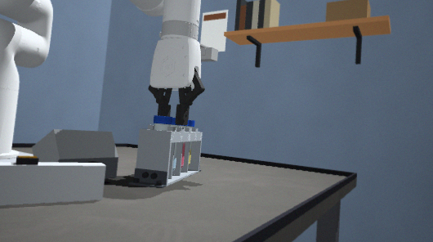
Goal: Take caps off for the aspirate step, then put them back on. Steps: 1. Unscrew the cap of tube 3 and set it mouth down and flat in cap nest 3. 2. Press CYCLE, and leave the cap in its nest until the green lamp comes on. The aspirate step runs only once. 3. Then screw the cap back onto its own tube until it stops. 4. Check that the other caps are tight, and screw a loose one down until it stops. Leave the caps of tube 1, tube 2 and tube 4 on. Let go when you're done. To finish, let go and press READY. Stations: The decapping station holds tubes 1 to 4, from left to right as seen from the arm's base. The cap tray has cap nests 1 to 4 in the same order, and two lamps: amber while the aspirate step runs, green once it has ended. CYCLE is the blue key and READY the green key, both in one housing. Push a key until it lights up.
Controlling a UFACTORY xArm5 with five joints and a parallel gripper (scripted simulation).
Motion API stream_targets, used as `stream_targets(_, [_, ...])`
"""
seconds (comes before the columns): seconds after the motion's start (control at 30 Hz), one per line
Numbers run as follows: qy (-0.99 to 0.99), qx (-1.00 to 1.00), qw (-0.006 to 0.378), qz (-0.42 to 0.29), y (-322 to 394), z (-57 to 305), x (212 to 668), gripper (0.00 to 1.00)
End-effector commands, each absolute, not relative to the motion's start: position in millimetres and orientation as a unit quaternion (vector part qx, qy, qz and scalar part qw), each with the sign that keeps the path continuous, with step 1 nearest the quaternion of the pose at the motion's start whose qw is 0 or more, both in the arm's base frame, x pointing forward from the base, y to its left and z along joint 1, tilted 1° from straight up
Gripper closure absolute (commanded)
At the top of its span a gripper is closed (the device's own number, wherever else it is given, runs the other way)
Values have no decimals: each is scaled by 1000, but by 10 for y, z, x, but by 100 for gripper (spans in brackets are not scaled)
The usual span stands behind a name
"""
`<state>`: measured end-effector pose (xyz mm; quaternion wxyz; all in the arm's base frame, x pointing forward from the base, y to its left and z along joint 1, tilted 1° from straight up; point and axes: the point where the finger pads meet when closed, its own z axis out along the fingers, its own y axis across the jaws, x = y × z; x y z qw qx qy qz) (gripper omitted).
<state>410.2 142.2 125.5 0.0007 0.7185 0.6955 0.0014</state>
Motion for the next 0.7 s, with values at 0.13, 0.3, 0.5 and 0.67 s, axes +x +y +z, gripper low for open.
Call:
stream_targets(0.13, [695, 719, 8, 0, 1427, 1360, 4113, 54])
stream_targets(0.3, [695, 719, 8, 0, 1429, 1511, 4112, 54])
stream_targets(0.5, [695, 719, 8, 0, 1430, 1631, 4110, 54])
stream_targets(0.67, [695, 719, 8, 0, 1431, 1731, 4109, 54])
